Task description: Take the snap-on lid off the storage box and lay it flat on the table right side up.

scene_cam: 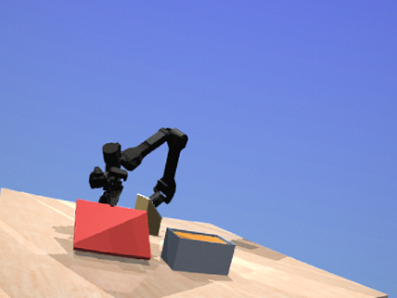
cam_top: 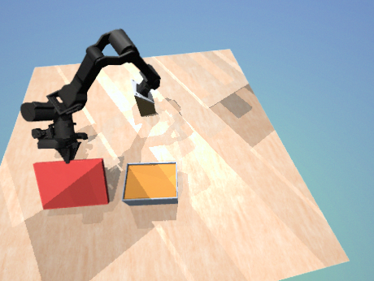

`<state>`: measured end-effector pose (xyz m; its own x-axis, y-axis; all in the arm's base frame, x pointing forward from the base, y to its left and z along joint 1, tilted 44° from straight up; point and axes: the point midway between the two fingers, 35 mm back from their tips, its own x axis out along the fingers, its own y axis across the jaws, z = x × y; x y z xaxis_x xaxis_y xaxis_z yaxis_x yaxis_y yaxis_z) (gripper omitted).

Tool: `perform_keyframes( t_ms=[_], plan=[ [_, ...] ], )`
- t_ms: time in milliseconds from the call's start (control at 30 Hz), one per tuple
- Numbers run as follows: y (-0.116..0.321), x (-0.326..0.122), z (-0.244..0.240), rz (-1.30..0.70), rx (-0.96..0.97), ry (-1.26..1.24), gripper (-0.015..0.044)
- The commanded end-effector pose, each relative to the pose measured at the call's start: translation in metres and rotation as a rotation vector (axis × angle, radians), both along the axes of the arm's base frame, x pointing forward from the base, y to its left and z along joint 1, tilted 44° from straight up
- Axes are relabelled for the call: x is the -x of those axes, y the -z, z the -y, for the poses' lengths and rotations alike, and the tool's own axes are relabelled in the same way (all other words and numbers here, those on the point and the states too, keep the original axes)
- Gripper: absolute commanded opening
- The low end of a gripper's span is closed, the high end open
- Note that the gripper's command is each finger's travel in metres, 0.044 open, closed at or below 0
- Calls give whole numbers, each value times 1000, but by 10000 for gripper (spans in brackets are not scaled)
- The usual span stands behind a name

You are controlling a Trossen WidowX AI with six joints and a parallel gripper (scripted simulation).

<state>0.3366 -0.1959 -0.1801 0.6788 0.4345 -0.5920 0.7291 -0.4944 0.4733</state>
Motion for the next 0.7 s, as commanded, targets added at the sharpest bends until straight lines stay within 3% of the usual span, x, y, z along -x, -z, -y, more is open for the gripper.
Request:
perform_keyframes(
  t_ms=[0, 667],
  plan=[
    [3, 1, -3, -3, -3, 4, 0],
    [15, 3, -14, -2, -3, 4, 0]
  ],
)
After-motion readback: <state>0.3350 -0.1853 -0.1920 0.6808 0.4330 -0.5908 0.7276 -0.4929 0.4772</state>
